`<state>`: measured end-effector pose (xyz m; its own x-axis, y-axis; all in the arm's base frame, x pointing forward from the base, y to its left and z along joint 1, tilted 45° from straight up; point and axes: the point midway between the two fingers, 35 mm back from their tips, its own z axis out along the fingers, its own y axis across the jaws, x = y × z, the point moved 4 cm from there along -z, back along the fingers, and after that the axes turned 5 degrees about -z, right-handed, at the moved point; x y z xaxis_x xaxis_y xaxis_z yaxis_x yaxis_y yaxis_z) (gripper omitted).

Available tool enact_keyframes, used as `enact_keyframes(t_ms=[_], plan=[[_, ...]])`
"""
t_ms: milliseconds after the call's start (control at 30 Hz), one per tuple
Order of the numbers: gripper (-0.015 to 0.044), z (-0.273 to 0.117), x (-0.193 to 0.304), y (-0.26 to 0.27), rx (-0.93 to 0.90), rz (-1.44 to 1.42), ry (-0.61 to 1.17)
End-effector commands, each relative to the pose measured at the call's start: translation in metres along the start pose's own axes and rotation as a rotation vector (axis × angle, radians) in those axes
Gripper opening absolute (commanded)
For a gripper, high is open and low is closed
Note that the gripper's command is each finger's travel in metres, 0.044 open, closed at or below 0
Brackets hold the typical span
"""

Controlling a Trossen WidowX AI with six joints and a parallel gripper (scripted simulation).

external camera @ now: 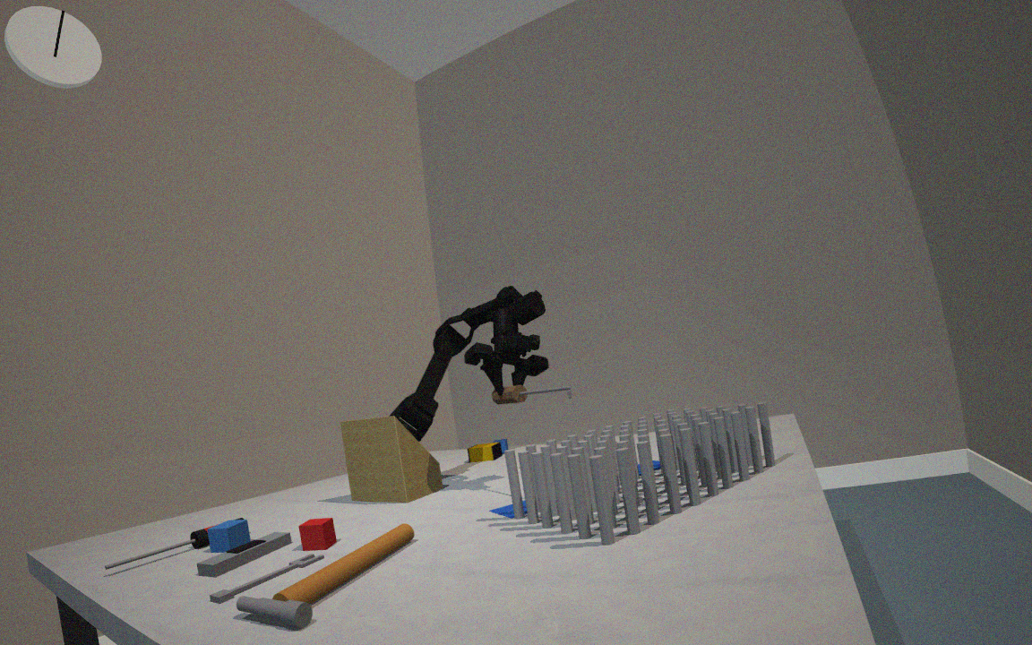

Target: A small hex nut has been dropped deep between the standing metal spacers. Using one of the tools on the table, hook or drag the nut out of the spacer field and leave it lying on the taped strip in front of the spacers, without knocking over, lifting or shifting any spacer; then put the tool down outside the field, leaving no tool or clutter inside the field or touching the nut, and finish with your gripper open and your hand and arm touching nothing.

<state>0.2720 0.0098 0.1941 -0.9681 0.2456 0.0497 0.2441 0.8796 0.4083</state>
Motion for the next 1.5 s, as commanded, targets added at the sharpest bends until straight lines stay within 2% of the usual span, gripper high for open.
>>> enact_keyframes(t_ms=[0,767,1467], plan=[[0.0,0.013,0.0,0.003,0.008,0.007,0.002],[0.0,0.137,0.038,0.044,-0.003,0.01,-0.001],[0.0,0.142,0.03,0.044,-0.004,0.01,-0.002]])
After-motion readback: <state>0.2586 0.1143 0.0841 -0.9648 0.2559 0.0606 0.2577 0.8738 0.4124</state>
